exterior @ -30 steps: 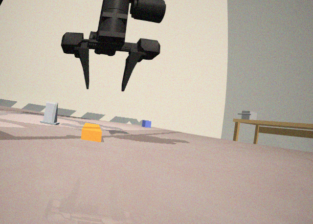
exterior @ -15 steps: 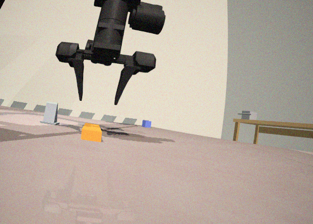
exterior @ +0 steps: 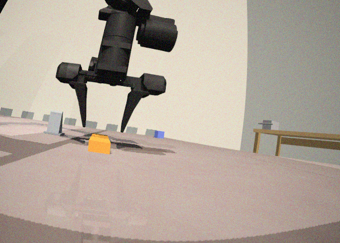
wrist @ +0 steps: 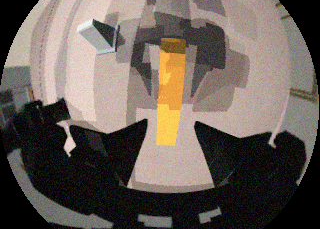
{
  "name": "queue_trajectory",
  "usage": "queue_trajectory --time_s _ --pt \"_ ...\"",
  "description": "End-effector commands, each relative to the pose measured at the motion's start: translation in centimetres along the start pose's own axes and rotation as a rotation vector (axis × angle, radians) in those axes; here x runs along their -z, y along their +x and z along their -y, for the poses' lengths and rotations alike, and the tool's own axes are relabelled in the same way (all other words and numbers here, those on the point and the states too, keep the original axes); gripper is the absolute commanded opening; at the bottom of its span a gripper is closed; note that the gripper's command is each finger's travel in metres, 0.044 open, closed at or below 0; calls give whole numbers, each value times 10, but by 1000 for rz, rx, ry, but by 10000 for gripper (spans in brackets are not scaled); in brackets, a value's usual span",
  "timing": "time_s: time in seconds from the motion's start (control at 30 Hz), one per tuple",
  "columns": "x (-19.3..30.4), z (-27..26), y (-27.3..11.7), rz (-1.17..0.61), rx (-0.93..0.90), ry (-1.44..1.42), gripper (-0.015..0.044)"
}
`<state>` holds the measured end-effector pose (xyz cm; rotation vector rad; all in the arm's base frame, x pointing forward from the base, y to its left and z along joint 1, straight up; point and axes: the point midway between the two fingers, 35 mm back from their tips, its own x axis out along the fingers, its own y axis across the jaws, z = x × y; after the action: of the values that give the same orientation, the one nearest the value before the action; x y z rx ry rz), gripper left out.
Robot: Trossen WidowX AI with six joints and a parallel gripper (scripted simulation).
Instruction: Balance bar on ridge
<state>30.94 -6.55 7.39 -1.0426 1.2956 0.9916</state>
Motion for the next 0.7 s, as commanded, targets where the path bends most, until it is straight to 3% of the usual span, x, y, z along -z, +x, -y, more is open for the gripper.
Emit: queue_trajectory --time_s 0.0,0.67 --pt "0 -3 9 3 -10 4 315" --pt "0 -3 26 3 -10 4 315"
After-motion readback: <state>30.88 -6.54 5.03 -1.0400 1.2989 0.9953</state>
